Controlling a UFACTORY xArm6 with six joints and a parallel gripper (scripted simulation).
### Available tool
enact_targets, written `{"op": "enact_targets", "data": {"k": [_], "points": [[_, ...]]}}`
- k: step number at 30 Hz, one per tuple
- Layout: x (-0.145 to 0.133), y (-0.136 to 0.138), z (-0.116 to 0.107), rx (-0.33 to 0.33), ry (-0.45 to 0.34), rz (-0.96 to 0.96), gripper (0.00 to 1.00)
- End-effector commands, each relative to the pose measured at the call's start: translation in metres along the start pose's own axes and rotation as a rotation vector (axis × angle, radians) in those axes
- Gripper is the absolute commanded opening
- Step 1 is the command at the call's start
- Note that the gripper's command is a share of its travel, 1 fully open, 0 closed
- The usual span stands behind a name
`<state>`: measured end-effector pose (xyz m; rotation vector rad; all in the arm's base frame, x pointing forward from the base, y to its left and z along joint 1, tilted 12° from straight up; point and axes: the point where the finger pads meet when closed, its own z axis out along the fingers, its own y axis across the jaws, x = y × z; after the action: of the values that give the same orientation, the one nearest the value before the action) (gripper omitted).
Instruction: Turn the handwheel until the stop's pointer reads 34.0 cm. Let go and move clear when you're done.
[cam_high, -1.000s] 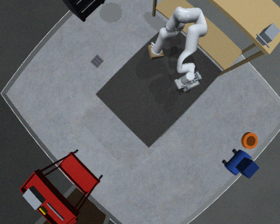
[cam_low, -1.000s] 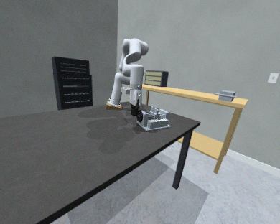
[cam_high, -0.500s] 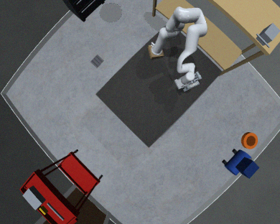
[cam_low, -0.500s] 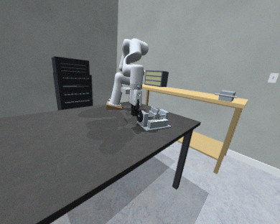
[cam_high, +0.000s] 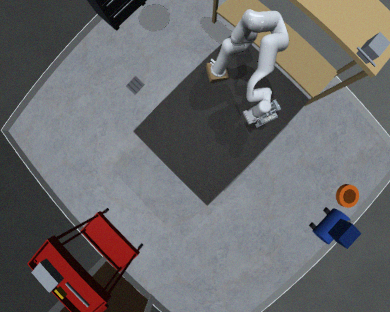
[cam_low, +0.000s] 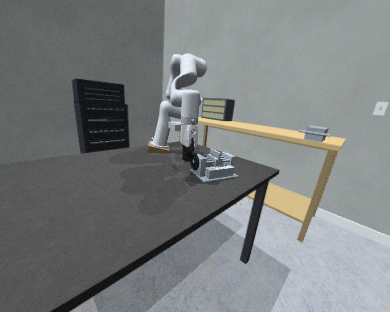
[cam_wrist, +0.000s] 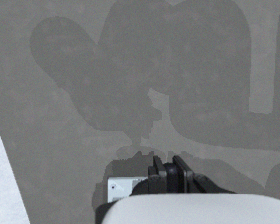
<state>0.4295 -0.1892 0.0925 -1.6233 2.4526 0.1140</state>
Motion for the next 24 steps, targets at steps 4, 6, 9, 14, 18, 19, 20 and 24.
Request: {"op": "enact_targets", "data": {"k": [4,6,9,14,18,19,20,24], "points": [[0.0,-0.0016,-0.0015,0.004,0.0,0.0,0.06],[0.0,-0.0016,-0.0015,0.004,0.0,0.0,0.06],[0.0,-0.0018,-0.0015,0.004,0.0,0.0,0.06],[0.0,-0.0022,-0.0014,0.004,0.0,0.0,0.06],[0.0,-0.0028,-0.0014,0.004,0.0,0.0,0.06],[0.0,-0.0029,-0.0014,0.004,0.0,0.0,0.06],[0.0,-0.0031,-0.0014,0.004,0.0,0.0,0.06],[0.0,-0.0035,-0.0013,0.004,0.0,0.0,0.06]]}}
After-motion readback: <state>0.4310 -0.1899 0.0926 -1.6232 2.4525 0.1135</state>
